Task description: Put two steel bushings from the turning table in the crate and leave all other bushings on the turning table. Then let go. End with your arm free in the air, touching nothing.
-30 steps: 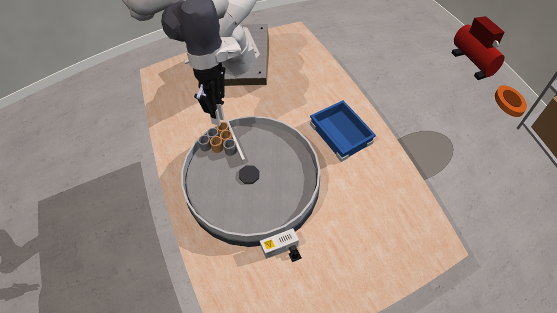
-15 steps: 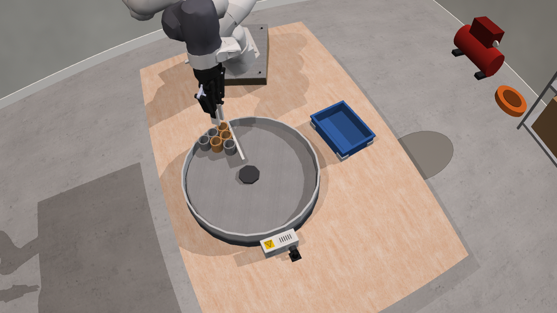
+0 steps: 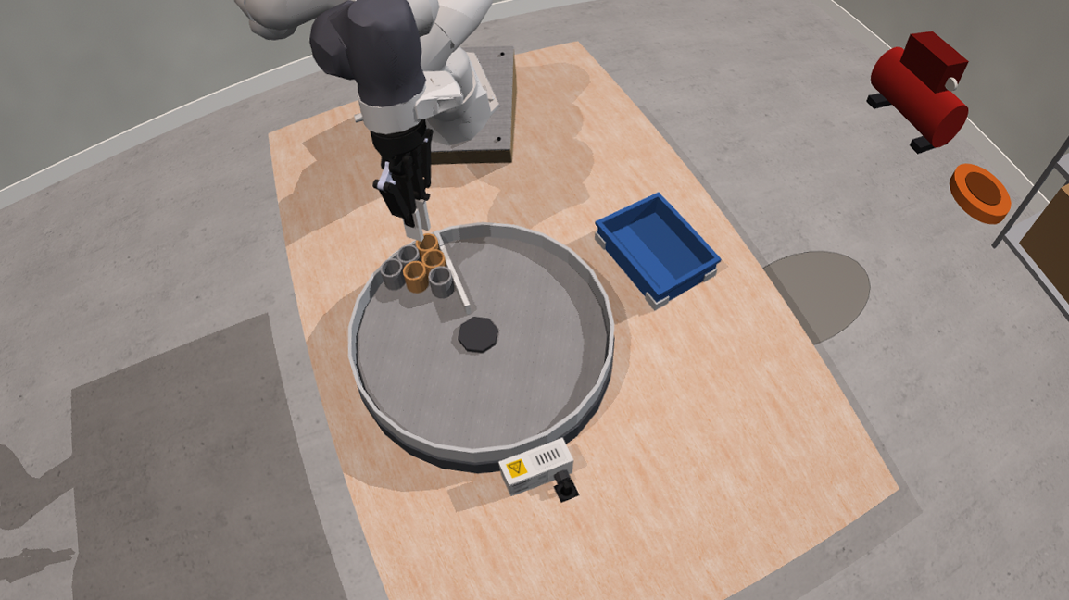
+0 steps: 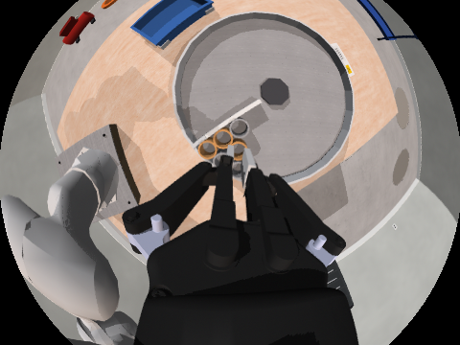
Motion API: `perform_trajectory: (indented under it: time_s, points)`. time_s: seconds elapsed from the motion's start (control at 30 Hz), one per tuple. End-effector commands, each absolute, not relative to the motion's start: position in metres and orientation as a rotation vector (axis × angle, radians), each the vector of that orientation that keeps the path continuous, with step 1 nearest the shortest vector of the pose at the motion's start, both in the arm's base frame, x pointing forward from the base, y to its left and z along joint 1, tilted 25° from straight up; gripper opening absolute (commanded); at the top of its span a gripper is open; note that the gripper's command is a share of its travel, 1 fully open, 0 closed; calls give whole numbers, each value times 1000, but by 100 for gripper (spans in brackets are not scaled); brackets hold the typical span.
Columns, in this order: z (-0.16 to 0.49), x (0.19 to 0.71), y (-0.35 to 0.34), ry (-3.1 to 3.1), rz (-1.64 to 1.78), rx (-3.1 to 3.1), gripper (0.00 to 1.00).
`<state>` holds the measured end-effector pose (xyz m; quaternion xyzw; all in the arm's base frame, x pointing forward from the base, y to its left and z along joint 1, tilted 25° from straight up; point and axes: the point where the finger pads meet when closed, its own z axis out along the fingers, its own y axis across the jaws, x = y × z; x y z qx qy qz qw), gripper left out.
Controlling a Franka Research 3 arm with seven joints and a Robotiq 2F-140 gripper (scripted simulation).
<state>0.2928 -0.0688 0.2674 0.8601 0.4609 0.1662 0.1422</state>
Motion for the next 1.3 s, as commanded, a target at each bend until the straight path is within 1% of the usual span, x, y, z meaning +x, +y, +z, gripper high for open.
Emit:
perform_trajectory:
  time_s: [0.0,0.3,0.33,0.7,0.97,1.03,1.27]
  points:
    - [267,293,-68,1340,483,2479,10]
    - [267,293,-68,1340,483,2479,10]
    - [267,293,-68,1340,483,2479,28]
    - [270,295,-52,1376,530,2501,28]
    - [286,304,8,1490,730,2591,28]
    - [286,304,8,1490,730,2591,28]
    - [322,316,66,1557,1003,2702,28]
